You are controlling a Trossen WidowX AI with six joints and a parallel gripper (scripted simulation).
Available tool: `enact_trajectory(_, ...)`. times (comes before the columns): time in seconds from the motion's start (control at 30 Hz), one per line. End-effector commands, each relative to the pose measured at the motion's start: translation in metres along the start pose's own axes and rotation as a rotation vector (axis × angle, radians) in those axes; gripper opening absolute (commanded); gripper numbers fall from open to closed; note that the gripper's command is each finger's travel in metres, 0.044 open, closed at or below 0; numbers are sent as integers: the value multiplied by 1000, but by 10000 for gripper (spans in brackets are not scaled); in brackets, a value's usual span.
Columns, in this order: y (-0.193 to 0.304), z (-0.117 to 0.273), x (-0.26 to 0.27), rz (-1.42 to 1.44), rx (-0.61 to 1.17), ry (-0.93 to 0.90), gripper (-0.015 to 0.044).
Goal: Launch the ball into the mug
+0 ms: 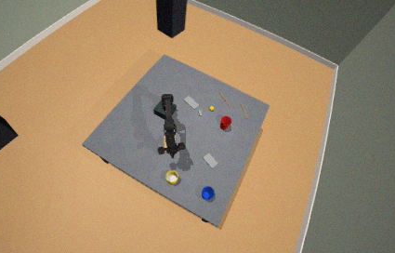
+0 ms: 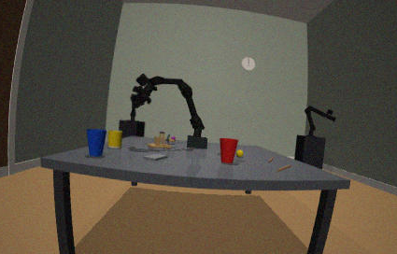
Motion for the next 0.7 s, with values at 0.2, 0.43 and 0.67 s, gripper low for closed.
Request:
enact_trajectory(0.2,57,-11,37,196,191,41,0)
enact_trajectory(0.43,96,-12,56,339,317,65,0)
enact_trajectory(0.67,132,-8,70,482,433,86,0)
Point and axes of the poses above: the point midway between the two fingers, 35 mm back from their tips, its own z axis back along the fingers, its own x axis across the jaws, y = z × x, the point moved 1 cm from there along z, back along the fingers, and after that the axes turned 8 degrees about -z, right-handed, at the moved point
